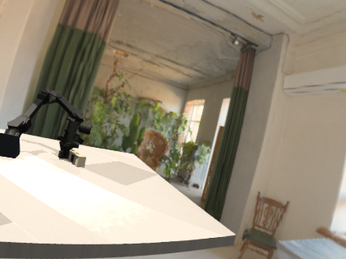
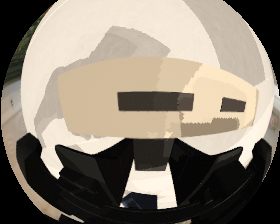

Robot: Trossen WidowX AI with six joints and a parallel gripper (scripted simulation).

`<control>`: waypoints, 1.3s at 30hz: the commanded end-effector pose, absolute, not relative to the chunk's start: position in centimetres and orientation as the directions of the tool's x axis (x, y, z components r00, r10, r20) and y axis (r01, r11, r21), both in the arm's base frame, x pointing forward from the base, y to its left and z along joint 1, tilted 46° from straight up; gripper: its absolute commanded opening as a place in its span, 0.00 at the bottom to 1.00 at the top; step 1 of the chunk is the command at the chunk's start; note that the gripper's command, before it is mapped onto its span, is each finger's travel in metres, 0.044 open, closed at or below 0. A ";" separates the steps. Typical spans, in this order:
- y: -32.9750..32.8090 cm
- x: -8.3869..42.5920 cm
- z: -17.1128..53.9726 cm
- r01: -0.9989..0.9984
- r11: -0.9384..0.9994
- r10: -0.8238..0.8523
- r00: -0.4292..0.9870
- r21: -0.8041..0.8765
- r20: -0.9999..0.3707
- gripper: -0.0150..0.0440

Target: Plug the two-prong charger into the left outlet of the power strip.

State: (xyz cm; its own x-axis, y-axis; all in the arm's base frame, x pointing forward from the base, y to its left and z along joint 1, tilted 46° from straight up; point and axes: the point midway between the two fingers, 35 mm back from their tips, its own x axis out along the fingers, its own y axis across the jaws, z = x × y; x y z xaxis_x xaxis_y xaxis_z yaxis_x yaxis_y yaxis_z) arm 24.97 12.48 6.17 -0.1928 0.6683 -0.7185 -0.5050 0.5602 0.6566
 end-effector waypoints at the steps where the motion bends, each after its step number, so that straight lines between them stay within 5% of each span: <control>1: 13.1 25.8 6.5 -0.529 0.547 0.679 -0.174 0.649 -0.714 0.25; 39: 12.8 25.4 6.5 -0.529 0.547 0.678 -0.175 0.649 -0.714 0.25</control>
State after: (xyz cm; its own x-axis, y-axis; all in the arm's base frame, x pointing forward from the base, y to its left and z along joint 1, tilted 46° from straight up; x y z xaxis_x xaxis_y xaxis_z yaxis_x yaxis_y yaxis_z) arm 25.01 12.49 6.25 -0.1903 0.6665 -0.7208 -0.5098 0.5604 0.6527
